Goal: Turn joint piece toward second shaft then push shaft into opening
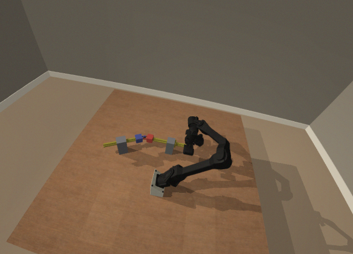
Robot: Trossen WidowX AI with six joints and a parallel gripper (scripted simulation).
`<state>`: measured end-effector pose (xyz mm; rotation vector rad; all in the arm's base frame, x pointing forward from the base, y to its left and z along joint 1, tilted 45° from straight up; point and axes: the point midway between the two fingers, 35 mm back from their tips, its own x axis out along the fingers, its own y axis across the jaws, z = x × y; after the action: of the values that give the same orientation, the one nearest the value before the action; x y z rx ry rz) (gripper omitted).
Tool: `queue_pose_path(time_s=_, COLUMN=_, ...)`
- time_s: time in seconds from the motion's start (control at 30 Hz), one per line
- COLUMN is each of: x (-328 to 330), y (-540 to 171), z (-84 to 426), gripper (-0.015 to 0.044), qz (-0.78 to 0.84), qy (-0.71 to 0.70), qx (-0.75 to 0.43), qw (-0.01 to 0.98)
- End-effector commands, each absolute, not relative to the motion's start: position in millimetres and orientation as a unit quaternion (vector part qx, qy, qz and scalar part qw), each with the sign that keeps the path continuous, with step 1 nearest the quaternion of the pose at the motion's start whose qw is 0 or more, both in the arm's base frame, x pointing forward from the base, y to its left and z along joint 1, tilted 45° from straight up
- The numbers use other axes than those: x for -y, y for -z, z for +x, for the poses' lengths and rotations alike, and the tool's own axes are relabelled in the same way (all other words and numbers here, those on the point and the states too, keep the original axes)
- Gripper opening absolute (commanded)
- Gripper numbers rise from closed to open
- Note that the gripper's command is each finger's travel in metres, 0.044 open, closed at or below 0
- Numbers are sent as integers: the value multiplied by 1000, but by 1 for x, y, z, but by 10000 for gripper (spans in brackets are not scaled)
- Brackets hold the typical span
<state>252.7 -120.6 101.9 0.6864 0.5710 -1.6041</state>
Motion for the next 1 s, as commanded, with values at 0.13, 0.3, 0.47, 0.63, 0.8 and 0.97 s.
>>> queue_pose_path(time_s=0.13, x=120, y=-102, z=253, gripper=146, qz=297, qy=693, qx=-248, qw=608)
queue_pose_path(time_s=0.3, x=120, y=-102, z=253, gripper=277, qz=297, qy=693, qx=-248, qw=608)
queue_pose_path(time_s=0.47, x=120, y=-102, z=253, gripper=408, qz=297, qy=693, qx=-248, qw=608)
queue_pose_path(time_s=0.63, x=120, y=-102, z=253, gripper=440, qz=297, qy=693, qx=-248, qw=608)
queue_pose_path(time_s=0.8, x=120, y=-102, z=253, gripper=440, qz=297, qy=693, qx=-248, qw=608)
queue_pose_path(time_s=0.97, x=107, y=-116, z=255, gripper=440, qz=298, qy=693, qx=-248, qw=607)
